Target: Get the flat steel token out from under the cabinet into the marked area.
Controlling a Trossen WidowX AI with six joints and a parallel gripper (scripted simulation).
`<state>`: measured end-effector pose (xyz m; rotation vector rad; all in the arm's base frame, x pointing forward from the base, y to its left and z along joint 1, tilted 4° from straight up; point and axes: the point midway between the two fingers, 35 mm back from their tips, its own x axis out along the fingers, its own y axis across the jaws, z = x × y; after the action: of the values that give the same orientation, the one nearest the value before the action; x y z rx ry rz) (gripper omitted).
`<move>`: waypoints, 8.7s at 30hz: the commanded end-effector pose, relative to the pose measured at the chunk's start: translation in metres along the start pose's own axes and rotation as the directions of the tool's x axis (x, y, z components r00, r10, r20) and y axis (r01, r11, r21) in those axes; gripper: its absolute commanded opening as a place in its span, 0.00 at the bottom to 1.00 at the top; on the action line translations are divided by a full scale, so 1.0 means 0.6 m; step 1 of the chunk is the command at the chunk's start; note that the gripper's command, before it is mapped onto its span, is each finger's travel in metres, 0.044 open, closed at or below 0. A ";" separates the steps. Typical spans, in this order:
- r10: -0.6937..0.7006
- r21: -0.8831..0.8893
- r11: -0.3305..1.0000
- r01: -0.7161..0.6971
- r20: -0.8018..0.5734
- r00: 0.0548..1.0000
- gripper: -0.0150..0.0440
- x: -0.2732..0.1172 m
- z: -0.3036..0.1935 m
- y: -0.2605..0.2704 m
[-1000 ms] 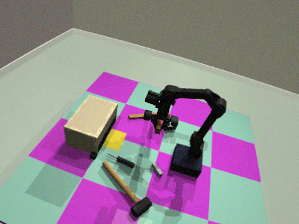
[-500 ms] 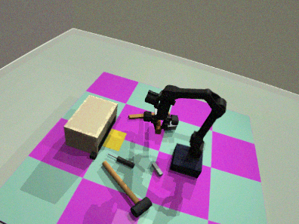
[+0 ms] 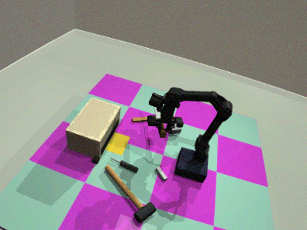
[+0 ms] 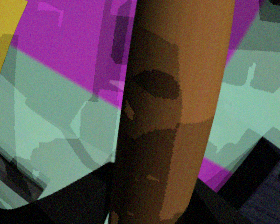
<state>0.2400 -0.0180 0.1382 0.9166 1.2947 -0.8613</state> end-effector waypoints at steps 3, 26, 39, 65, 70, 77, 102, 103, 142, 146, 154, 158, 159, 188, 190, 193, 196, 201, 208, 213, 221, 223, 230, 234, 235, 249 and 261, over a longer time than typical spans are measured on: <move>-0.003 -0.059 0.998 0.004 0.011 1.000 0.25 -0.001 0.002 -0.001; -0.004 -0.245 0.970 0.006 0.011 1.000 0.25 -0.001 0.001 0.000; -0.004 -0.346 0.938 0.007 0.011 1.000 0.25 -0.001 0.000 0.000; -0.004 -0.536 0.844 0.009 0.011 1.000 0.25 -0.001 -0.002 0.001; -0.004 -0.570 0.822 0.009 0.011 1.000 0.25 -0.001 -0.002 0.001; -0.004 -0.615 0.788 0.010 0.011 1.000 0.25 -0.001 -0.003 0.001; -0.004 -0.759 0.651 0.011 0.011 1.000 0.25 -0.001 -0.004 0.001; -0.004 -0.764 0.645 0.011 0.011 1.000 0.25 -0.001 -0.004 0.001; -0.004 -0.924 0.381 0.012 0.011 1.000 0.25 -0.001 -0.006 0.001; -0.004 -0.936 0.352 0.012 0.011 1.000 0.25 -0.001 -0.006 0.001; -0.004 -0.956 0.292 0.012 0.011 1.000 0.25 -0.001 -0.006 0.001; -0.004 -0.965 0.261 0.012 0.011 1.000 0.25 -0.001 -0.006 0.001; -0.004 -0.967 0.253 0.012 0.011 1.000 0.25 -0.001 -0.007 0.001; -0.005 -0.974 0.228 0.014 0.013 1.000 0.25 0.037 0.037 -0.022; -0.005 -0.974 0.227 0.014 0.014 1.000 0.25 0.040 0.040 -0.023; -0.005 -0.974 0.226 0.015 0.014 1.000 0.25 0.045 0.045 -0.026; -0.006 -0.974 0.225 0.015 0.014 1.000 0.25 0.050 0.050 -0.029; -0.006 -0.975 0.224 0.015 0.015 1.000 0.25 0.058 0.058 -0.033; -0.006 -0.975 0.222 0.016 0.015 1.000 0.25 0.070 0.070 -0.040; -0.006 -0.975 0.221 0.017 0.016 1.000 0.25 0.078 0.079 -0.044; -0.007 -0.975 0.221 0.018 0.016 1.000 0.25 0.092 0.093 -0.052; -0.007 -0.975 0.221 0.018 0.017 1.000 0.25 0.095 0.097 -0.054; -0.008 -0.975 0.220 0.018 0.017 1.000 0.25 0.108 0.109 -0.061; -0.008 -0.975 0.220 0.019 0.018 1.000 0.25 0.115 0.117 -0.066; -0.008 -0.975 0.220 0.019 0.018 1.000 0.25 0.117 0.118 -0.067; -0.009 -0.975 0.219 0.020 0.019 1.000 0.25 0.152 0.142 -0.082; -0.009 -0.976 0.219 0.021 0.019 1.000 0.25 0.189 0.149 -0.087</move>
<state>0.2349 -0.1219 0.0302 -0.1795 1.5016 0.1063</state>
